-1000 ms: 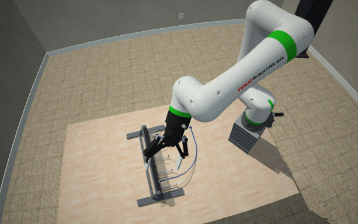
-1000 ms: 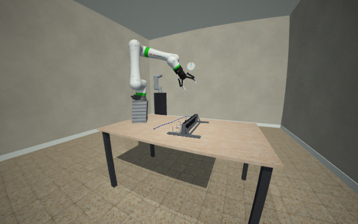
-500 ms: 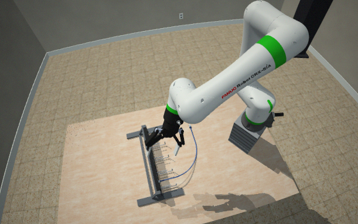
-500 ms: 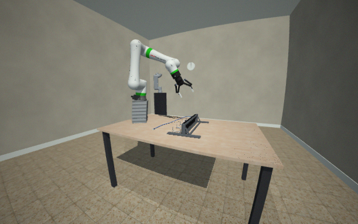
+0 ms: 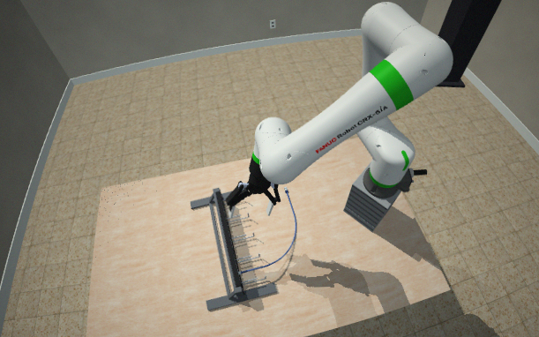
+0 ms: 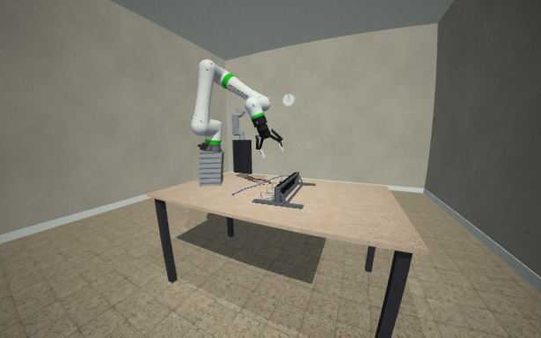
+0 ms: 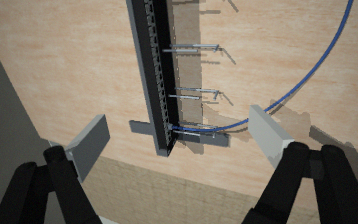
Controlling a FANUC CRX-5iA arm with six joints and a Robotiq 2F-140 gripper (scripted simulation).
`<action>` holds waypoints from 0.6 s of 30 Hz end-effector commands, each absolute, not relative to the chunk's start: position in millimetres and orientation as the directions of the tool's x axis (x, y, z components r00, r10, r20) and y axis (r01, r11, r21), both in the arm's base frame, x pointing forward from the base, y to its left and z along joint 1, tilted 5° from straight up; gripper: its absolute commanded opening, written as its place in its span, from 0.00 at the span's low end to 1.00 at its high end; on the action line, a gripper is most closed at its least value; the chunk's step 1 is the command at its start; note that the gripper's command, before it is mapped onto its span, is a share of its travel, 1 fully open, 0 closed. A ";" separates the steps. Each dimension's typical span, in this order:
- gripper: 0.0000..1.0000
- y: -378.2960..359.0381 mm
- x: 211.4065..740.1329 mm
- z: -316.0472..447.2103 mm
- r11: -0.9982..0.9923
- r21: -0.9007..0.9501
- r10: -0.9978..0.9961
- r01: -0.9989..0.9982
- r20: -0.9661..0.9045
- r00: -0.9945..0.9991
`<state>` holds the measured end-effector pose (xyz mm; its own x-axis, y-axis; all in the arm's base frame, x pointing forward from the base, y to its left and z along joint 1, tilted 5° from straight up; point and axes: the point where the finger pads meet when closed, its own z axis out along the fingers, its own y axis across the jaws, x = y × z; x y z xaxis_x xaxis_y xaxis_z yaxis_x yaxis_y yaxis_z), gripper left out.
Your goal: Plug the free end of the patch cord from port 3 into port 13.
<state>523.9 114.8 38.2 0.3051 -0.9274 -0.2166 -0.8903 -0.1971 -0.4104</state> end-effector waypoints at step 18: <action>1.00 -26.8 465.4 -72.3 -0.216 -0.237 -0.965 -0.947 -0.096 0.244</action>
<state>478.2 -1.7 -53.2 0.2515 -0.9611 -0.1144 -0.9390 -0.2136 -0.2695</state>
